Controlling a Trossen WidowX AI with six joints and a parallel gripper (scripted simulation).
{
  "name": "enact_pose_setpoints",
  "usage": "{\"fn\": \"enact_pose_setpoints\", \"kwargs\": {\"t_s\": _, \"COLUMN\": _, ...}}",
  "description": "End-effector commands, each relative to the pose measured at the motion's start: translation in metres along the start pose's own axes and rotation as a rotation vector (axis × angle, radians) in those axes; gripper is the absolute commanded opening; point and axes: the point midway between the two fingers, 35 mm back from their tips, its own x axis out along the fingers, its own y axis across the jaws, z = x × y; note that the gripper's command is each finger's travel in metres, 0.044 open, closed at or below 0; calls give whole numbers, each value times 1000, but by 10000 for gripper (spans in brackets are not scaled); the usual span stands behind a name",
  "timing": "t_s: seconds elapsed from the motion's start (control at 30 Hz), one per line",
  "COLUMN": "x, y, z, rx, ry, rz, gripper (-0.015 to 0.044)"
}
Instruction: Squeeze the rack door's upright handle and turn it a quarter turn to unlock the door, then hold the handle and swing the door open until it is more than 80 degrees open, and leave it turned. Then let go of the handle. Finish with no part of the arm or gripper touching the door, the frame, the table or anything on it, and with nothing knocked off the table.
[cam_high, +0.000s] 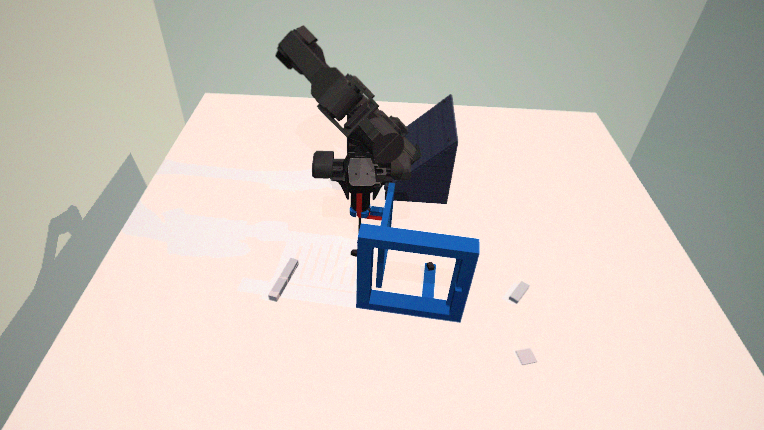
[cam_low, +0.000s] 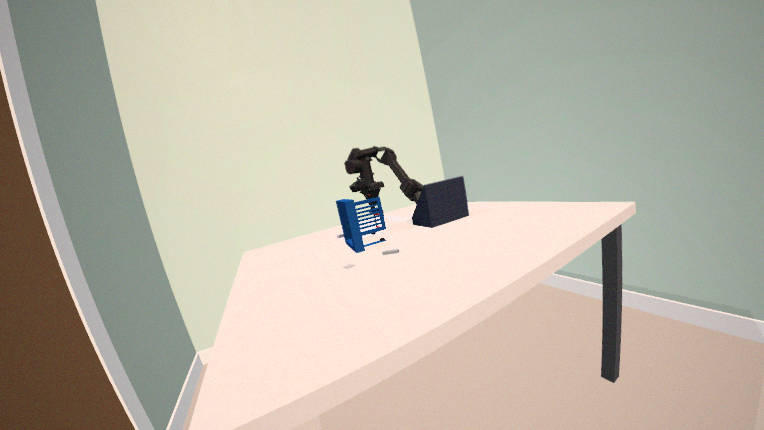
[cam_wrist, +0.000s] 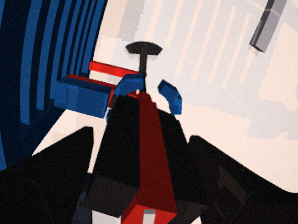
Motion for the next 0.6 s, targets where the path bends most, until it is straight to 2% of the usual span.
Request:
{"fn": "enact_pose_setpoints", "kwargs": {"t_s": 0.0, "x": -1, "y": 0, "z": 0, "rx": -6, "ry": -3, "rz": 2, "gripper": 292}}
{"fn": "enact_pose_setpoints", "kwargs": {"t_s": 0.57, "x": -32, "y": -1, "z": 0, "rx": -51, "ry": -79, "rz": 35, "gripper": 292}}
